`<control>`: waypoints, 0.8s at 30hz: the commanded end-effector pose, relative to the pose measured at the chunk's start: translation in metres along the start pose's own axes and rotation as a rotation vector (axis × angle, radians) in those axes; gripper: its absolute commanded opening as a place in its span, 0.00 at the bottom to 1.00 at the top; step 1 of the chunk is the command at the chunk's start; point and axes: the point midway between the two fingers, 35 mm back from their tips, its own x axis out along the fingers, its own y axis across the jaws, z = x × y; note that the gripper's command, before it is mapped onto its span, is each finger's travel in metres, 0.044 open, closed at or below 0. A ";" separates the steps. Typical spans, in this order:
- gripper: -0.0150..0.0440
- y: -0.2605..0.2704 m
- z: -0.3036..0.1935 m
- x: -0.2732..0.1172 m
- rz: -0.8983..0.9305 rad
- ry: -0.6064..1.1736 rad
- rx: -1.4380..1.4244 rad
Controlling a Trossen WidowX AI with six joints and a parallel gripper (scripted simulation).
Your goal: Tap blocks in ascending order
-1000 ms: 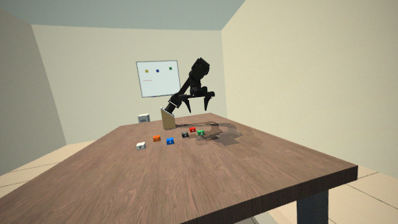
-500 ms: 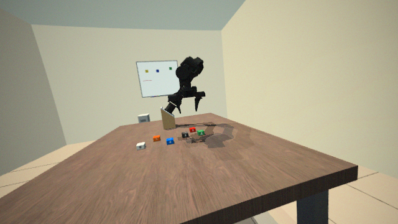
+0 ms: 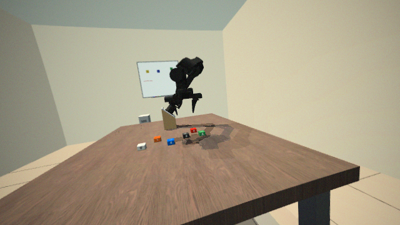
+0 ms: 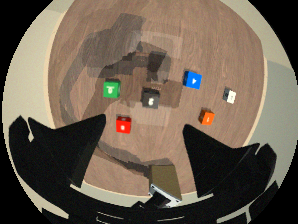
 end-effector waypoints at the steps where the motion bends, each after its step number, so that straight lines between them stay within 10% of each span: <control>1: 0.93 -0.001 0.000 0.001 -0.001 0.001 -0.002; 24: 0.93 -0.101 0.052 -0.001 -0.006 -0.002 -0.005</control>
